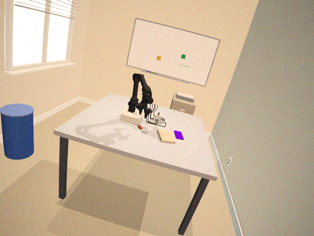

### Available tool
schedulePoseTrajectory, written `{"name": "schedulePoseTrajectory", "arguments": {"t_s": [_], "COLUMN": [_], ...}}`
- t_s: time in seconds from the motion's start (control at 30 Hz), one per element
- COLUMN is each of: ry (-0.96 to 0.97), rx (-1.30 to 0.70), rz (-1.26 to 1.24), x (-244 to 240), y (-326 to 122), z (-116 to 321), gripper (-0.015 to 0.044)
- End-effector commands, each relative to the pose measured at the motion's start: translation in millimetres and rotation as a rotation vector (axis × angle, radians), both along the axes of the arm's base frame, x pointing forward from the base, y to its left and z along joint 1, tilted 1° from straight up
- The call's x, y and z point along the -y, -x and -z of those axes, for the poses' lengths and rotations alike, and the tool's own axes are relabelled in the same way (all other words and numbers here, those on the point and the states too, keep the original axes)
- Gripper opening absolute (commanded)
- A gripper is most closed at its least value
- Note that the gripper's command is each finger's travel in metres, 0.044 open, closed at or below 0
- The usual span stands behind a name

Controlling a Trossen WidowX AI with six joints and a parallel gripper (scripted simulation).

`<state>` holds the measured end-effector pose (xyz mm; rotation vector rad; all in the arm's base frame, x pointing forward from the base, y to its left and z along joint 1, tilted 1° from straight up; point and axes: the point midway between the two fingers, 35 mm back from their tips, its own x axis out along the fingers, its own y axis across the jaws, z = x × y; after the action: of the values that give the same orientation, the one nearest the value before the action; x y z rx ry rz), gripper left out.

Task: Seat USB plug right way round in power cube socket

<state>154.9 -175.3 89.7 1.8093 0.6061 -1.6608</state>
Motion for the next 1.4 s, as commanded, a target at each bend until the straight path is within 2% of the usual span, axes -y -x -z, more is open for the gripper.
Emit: {"name": "schedulePoseTrajectory", "arguments": {"t_s": [0.0, 0.37, 0.7, 1.37], "ry": [0.000, -0.007, 0.011, 0.012], "rx": [-0.015, -0.059, -0.102, -0.104], "rz": [-0.138, -0.522, -0.837, -0.850], "x": [-24.1, -135.9, -259.1, -266.1], "y": [-34.9, -108.3, -124.5, -126.5], "z": [-4.3, -13.5, -18.4, -7.5], "gripper": [0.0440, 0.0440, 0.0440, 0.0440]}}
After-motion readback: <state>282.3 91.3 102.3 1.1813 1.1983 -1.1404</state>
